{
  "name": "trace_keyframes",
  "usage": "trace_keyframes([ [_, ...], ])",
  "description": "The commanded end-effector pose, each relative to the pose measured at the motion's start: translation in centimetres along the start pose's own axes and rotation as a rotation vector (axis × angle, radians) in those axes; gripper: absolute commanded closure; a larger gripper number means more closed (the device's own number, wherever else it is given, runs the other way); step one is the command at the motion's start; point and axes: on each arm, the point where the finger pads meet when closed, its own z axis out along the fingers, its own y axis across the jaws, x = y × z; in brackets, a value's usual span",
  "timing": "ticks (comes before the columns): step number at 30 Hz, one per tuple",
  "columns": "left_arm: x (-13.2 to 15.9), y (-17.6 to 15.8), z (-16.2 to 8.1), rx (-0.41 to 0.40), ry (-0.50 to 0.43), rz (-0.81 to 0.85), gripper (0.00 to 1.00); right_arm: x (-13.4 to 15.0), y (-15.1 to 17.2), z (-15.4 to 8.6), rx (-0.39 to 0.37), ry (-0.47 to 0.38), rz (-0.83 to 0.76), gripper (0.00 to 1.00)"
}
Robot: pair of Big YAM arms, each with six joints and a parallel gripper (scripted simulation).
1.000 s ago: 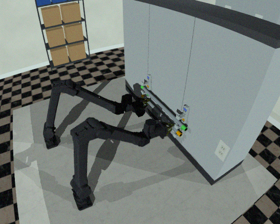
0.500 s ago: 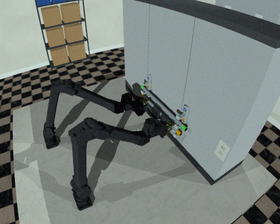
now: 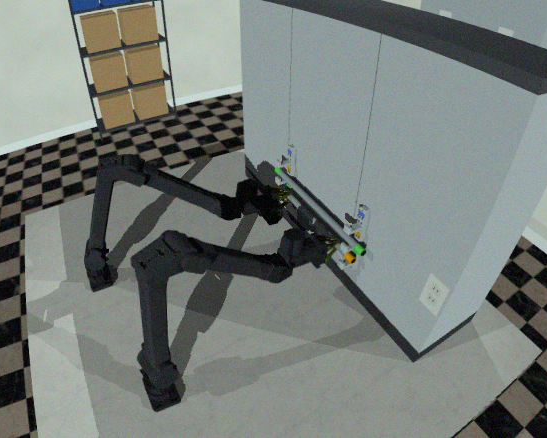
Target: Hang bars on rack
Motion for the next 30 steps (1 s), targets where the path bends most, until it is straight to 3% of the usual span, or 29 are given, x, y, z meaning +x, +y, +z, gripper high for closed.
trace_keyframes([
  [1, 0.56, 7.68, 0.55, -0.106, 0.011, -0.011, 1.00, 0.30, -8.24, 0.96, 0.129, 0.007, 0.037, 1.00],
  [30, 0.58, 8.65, 0.34, -0.106, 0.011, -0.011, 1.00, 0.28, -9.01, 0.85, 0.129, 0.007, 0.037, 1.00],
])
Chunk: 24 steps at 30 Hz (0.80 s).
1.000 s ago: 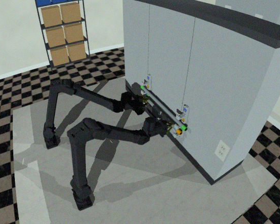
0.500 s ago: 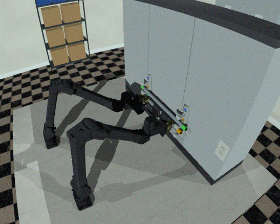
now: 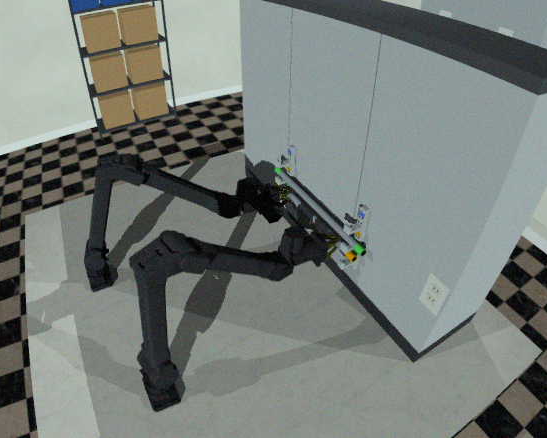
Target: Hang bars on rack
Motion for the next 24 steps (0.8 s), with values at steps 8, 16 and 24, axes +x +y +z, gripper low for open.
trace_keyframes([
  [8, 0.6, 8.0, -0.5, -0.111, 0.010, -0.011, 1.00, 0.3, -8.2, 0.0, 0.132, 0.007, 0.037, 1.00],
  [16, 0.6, 7.8, -1.0, -0.111, 0.010, -0.011, 1.00, 0.3, -8.1, -0.5, 0.132, 0.007, 0.037, 1.00],
  [24, 0.6, 7.3, -1.7, -0.111, 0.010, -0.011, 1.00, 0.3, -7.5, -1.2, 0.132, 0.007, 0.037, 1.00],
])
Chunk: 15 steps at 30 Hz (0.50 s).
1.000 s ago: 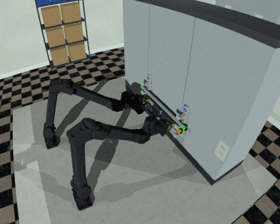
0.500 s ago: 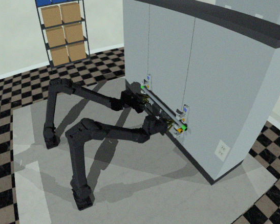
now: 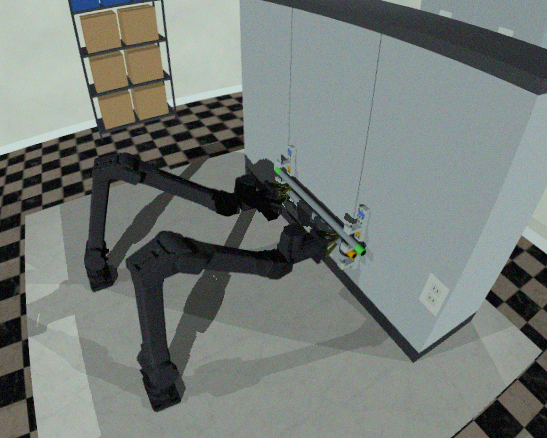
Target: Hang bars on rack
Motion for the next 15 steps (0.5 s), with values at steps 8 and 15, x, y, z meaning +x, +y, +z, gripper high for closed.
trace_keyframes([
  [8, 0.5, 5.5, -1.5, -0.095, 0.010, -0.012, 1.00, 0.3, -5.7, -1.2, 0.112, 0.010, 0.032, 1.00],
  [15, 0.4, 5.1, -2.1, -0.095, 0.010, -0.012, 1.00, 0.4, -5.2, -1.8, 0.112, 0.010, 0.032, 1.00],
])
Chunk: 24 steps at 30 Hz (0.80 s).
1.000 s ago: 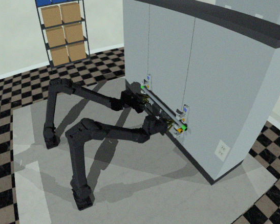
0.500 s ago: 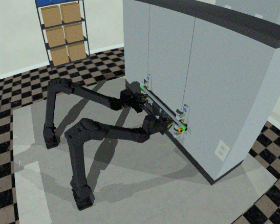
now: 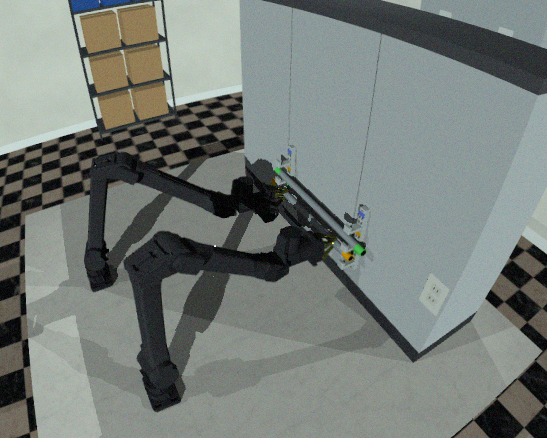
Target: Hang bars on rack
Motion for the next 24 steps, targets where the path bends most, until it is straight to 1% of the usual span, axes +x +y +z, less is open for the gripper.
trace_keyframes([
  [1, 0.2, 5.8, -1.1, -0.106, 0.007, -0.013, 1.00, 0.7, -6.0, -0.8, 0.119, 0.016, 0.034, 1.00],
  [24, 0.0, 5.1, -2.9, -0.106, 0.007, -0.013, 1.00, 0.8, -5.2, -2.7, 0.119, 0.016, 0.034, 1.00],
])
